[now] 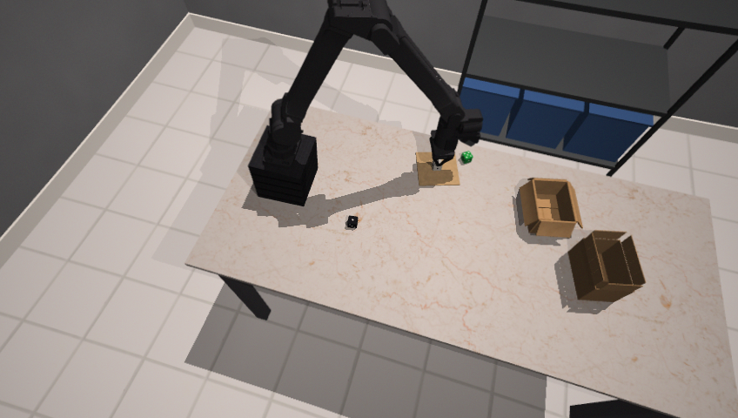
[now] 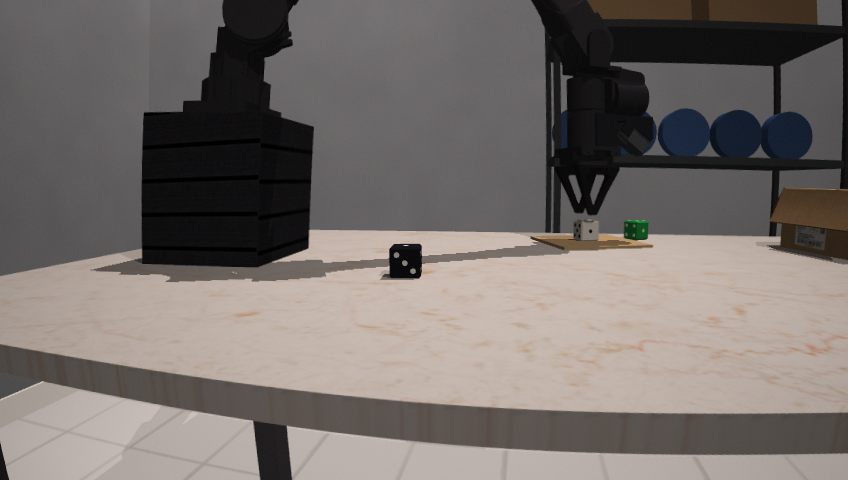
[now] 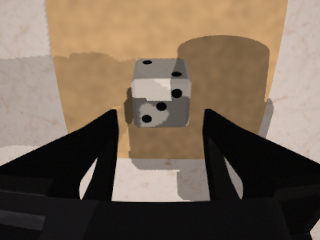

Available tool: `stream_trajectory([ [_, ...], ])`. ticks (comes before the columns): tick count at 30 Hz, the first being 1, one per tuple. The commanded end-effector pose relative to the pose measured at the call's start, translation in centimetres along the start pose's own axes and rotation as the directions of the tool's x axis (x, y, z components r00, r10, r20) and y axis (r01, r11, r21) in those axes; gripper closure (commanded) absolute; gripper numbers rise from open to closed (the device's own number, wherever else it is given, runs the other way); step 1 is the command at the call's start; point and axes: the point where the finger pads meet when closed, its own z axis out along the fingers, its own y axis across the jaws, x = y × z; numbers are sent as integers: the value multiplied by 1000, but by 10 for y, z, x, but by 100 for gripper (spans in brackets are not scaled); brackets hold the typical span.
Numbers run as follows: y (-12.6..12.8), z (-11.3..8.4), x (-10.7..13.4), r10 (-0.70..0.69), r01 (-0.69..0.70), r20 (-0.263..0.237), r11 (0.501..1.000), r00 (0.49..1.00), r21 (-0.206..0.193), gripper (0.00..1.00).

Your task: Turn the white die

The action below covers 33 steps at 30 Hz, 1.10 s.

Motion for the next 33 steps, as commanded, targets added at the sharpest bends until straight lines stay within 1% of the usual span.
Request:
stream_trajectory([
  [1, 8, 3, -8, -6, 6, 6, 1000, 1000, 0, 55],
  [29, 8, 3, -8, -6, 6, 6, 1000, 1000, 0, 55],
  [33, 9, 1, -12, -7, 7, 11, 1000, 1000, 0, 55],
])
